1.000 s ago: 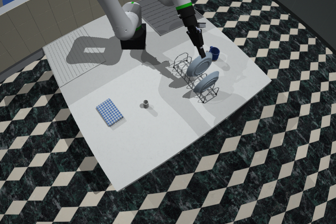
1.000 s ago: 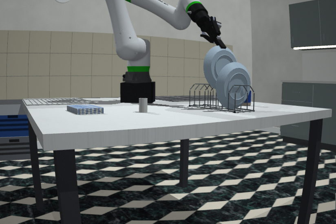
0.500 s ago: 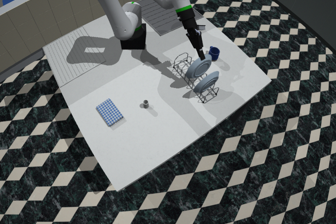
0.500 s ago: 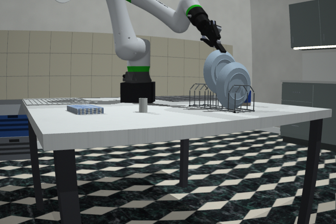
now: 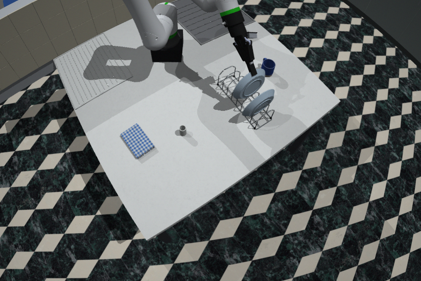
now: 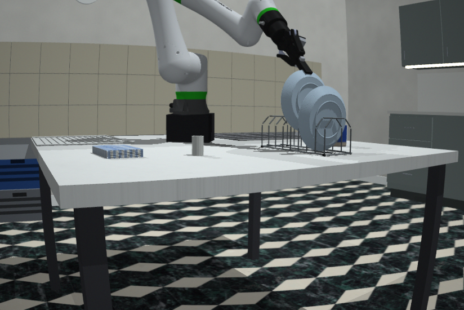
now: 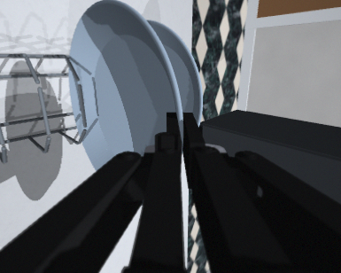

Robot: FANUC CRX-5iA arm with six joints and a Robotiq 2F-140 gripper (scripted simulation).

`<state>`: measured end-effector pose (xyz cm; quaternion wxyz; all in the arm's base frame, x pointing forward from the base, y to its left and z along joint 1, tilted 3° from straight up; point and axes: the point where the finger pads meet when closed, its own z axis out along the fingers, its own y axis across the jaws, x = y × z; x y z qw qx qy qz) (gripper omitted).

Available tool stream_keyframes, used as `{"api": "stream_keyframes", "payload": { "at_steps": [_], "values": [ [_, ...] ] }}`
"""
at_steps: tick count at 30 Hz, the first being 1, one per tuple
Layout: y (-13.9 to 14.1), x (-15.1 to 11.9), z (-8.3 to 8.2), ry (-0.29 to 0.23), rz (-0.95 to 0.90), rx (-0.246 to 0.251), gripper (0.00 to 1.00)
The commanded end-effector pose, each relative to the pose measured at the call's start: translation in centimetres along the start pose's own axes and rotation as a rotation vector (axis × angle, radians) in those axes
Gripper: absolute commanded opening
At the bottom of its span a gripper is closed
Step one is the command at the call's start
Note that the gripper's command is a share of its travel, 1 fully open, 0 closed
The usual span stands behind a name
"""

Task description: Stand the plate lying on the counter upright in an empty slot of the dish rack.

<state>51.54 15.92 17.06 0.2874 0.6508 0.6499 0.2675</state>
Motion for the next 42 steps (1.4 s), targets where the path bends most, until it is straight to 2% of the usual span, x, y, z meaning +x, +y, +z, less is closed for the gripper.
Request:
{"api": "stream_keyframes", "payload": {
  "at_steps": [1,10,31,42],
  "values": [
    [0.1,0.0,0.0,0.001,0.000,-0.001,0.10],
    [-0.1,0.0,0.2,0.000,0.000,-0.001,0.10],
    [-1.8,0.0,1.9,0.000,0.000,-0.001,0.10],
    [-2.0,0.0,2.1,0.000,0.000,-0.001,0.10]
  ]
}}
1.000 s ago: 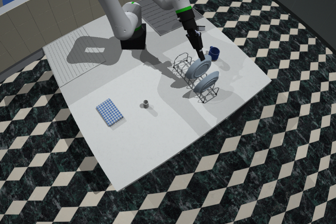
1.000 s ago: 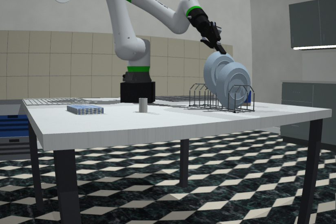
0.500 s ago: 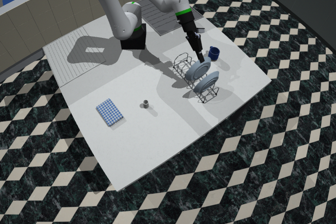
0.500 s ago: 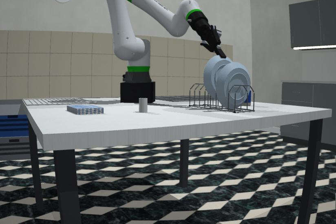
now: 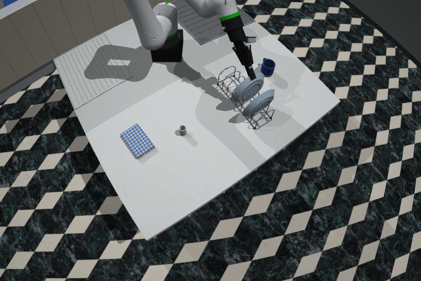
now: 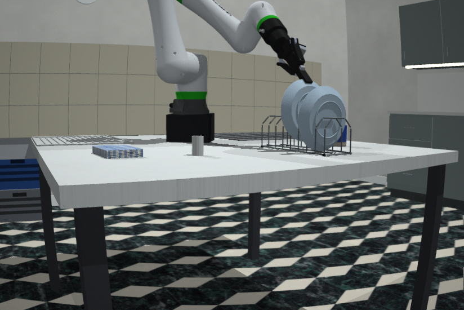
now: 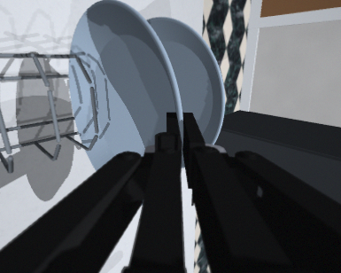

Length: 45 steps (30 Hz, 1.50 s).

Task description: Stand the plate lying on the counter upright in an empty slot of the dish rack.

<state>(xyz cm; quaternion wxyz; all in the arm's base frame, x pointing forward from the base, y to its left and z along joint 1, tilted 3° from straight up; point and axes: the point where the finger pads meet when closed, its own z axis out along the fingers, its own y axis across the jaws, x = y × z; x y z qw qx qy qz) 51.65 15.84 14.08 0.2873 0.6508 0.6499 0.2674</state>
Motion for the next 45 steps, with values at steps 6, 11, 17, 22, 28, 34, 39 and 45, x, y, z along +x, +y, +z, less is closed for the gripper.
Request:
{"api": "stream_keyframes", "payload": {
  "at_steps": [6,11,17,22,28,34,39,45],
  "values": [
    [0.1,0.0,0.0,0.000,0.000,-0.001,0.10],
    [0.1,0.0,0.0,0.000,0.000,-0.001,0.10],
    [-0.2,0.0,0.3,0.000,0.000,-0.002,0.10],
    [-0.7,0.0,0.8,0.000,0.000,-0.002,0.10],
    [-1.1,0.0,1.2,0.000,0.000,-0.002,0.10],
    [-1.5,0.0,1.6,0.000,0.000,-0.001,0.10],
    [-1.6,0.0,1.7,0.000,0.000,-0.001,0.10],
    [-1.6,0.0,1.7,0.000,0.000,-0.001,0.10]
  ]
}}
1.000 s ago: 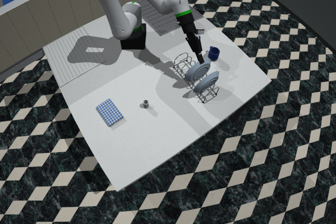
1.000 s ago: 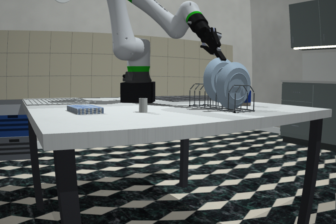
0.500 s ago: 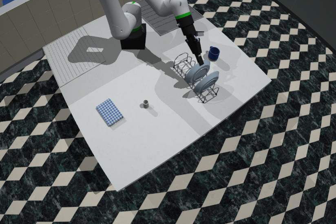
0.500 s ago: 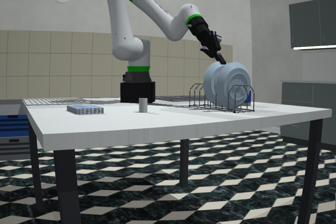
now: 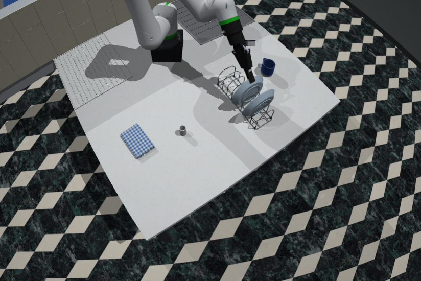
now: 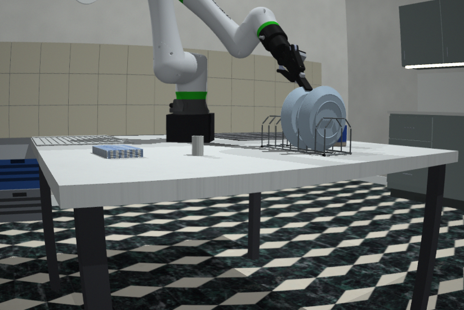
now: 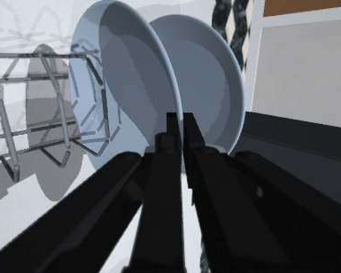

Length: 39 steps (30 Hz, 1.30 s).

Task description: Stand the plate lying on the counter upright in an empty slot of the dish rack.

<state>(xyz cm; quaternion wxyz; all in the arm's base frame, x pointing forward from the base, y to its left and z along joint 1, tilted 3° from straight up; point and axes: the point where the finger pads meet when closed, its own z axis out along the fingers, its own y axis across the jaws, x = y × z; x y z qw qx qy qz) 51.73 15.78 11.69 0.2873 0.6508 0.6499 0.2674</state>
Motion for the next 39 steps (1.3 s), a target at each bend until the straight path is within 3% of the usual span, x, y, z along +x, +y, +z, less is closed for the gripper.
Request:
{"api": "stream_keyframes", "payload": {
  "at_steps": [1,36,37,39],
  "values": [
    [0.08,0.02,-0.03,0.000,0.000,-0.001,0.10],
    [0.08,0.02,-0.03,0.000,0.000,-0.001,0.10],
    [0.08,0.02,-0.03,0.000,0.000,-0.001,0.24],
    [0.08,0.02,-0.03,0.000,0.000,-0.001,0.24]
  ]
}}
